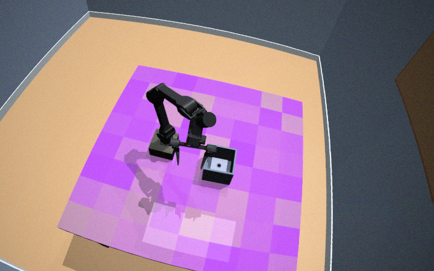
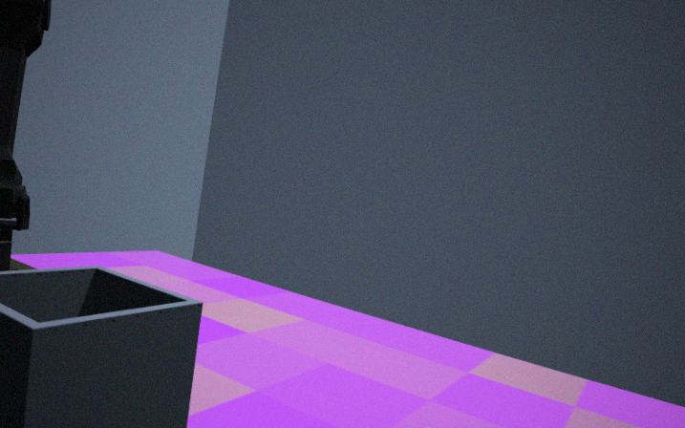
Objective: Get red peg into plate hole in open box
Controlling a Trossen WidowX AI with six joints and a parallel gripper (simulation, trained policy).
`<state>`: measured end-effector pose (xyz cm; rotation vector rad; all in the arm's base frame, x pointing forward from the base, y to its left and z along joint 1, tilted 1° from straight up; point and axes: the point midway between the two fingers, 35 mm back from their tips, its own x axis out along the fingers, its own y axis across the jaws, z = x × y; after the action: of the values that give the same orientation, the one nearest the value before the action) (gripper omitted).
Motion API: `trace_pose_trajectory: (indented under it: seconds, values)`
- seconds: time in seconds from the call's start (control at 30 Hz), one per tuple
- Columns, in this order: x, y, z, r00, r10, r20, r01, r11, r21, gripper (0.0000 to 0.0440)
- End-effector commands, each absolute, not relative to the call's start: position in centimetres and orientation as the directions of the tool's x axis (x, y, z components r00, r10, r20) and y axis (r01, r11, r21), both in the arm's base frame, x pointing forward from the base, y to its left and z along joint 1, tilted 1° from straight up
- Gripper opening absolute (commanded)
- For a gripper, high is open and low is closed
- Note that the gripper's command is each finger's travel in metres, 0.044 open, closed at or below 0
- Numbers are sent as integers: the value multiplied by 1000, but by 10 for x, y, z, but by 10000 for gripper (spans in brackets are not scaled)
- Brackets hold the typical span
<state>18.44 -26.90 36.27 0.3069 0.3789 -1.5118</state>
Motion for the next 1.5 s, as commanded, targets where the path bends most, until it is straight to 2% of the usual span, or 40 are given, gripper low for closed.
trace_pose_trajectory:
  seconds: [0.0,0.37,0.77,1.13,1.47]
  values:
    - [201,-253,371,126,-900,-417,992,103,78,440]
    - [247,-199,377,403,-814,-419,891,244,383,440]
    - [279,-135,363,612,-637,-468,740,255,622,440]
    - [295,-72,337,718,-422,-554,662,167,731,440]
    - [296,-14,304,723,-213,-657,680,57,731,439]
